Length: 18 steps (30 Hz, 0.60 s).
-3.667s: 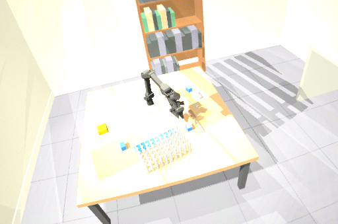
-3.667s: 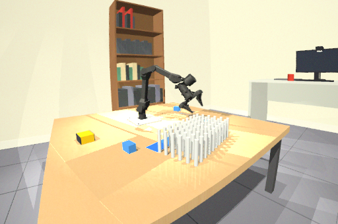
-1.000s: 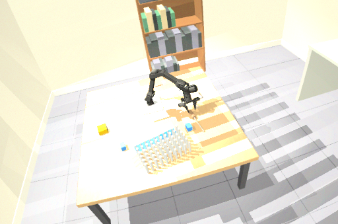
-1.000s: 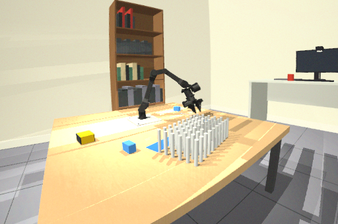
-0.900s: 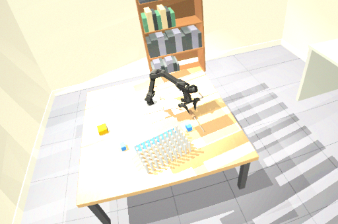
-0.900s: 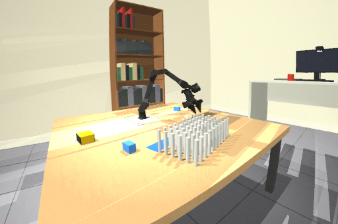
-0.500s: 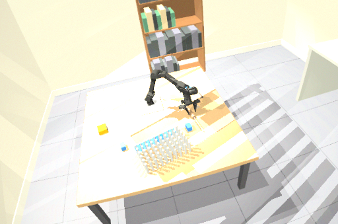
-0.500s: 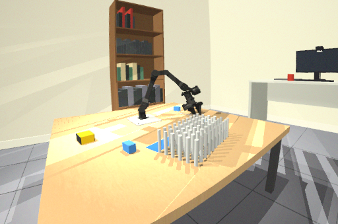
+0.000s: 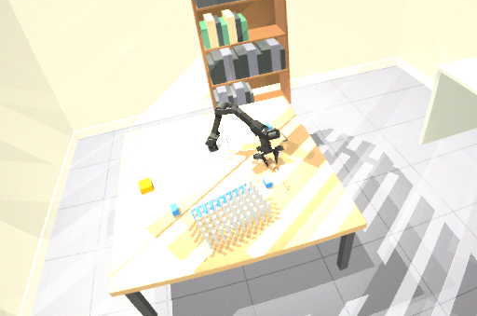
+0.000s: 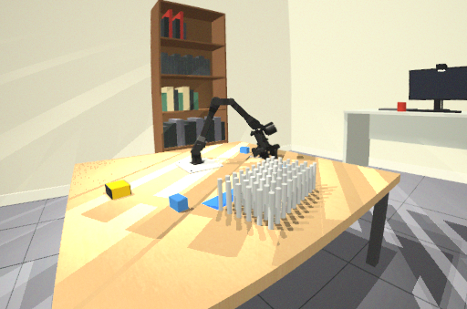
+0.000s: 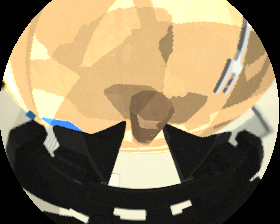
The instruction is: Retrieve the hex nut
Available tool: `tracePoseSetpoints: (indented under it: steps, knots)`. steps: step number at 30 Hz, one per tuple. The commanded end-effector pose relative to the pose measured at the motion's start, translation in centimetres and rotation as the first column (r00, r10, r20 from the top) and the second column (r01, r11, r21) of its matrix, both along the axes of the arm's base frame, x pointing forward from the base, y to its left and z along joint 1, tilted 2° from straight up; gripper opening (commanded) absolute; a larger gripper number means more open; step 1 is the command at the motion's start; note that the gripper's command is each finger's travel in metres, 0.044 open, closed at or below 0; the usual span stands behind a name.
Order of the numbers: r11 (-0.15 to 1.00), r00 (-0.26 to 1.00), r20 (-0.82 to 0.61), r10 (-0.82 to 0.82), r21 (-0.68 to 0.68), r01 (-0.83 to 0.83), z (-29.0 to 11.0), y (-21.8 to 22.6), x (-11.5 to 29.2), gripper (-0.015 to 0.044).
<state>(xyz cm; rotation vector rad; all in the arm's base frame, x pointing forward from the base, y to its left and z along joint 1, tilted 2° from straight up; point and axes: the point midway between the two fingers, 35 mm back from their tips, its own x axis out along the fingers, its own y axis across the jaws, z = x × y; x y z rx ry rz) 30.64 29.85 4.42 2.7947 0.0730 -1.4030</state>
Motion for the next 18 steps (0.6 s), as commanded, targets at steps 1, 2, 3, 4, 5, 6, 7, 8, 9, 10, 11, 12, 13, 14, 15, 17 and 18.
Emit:
tracePoseSetpoints:
  steps: [1,2,3,4,5,6,7,8,9,10,11,12,13,14,15,17,18]
  knots:
    - [1.000,1.000,-0.002,0.004,0.001,-0.004,-0.2,0.0,0.0,0.0201]
    - [1.000,1.000,-0.002,0.004,0.001,-0.004,-0.2,0.0,0.0,0.0175]
    - [1.000,1.000,-0.002,0.004,0.001,-0.004,-0.2,0.0,0.0,0.0168]
    - [1.000,1.000,-0.002,0.004,0.001,-0.004,-0.2,0.0,0.0,0.0162]
    - [1.000,1.000,-0.002,0.004,0.001,-0.004,-0.2,0.0,0.0,0.0155]
    - [1.000,1.000,-0.002,0.004,0.001,-0.004,-0.2,0.0,0.0,0.0148]
    - [1.000,1.000,-0.002,0.004,0.001,-0.004,-0.2,0.0,0.0,0.0142]
    - [1.000,1.000,-0.002,0.004,0.001,-0.004,-0.2,0.0,0.0,0.0135]
    - [1.000,1.000,-0.002,0.004,0.001,-0.004,-0.2,0.0,0.0,0.0128]
    - [1.000,1.000,-0.002,0.004,0.001,-0.004,-0.2,0.0,0.0,0.0102]
    - [1.000,1.000,-0.002,0.004,0.001,-0.004,0.1,0.1,0.0,0.0076]
    - [1.000,1.000,-0.002,0.003,0.001,-0.003,0.5,0.2,0.1,0.0050]
    - [1.000,1.000,-0.001,0.003,0.001,-0.003,1.1,0.3,0.1,0.0023]
    - [1.000,1.000,-0.001,0.003,0.001,-0.003,1.6,0.4,0.2,0.0000]
    - [1.000,1.000,-0.001,0.003,0.001,-0.003,2.2,0.5,0.3,0.0000]
    - [1.000,1.000,-0.001,0.003,0.001,-0.003,3.3,0.7,0.3,0.0000]
    - [1.000,1.000,-0.001,0.003,0.002,-0.003,3.9,0.7,0.4,0.0000]
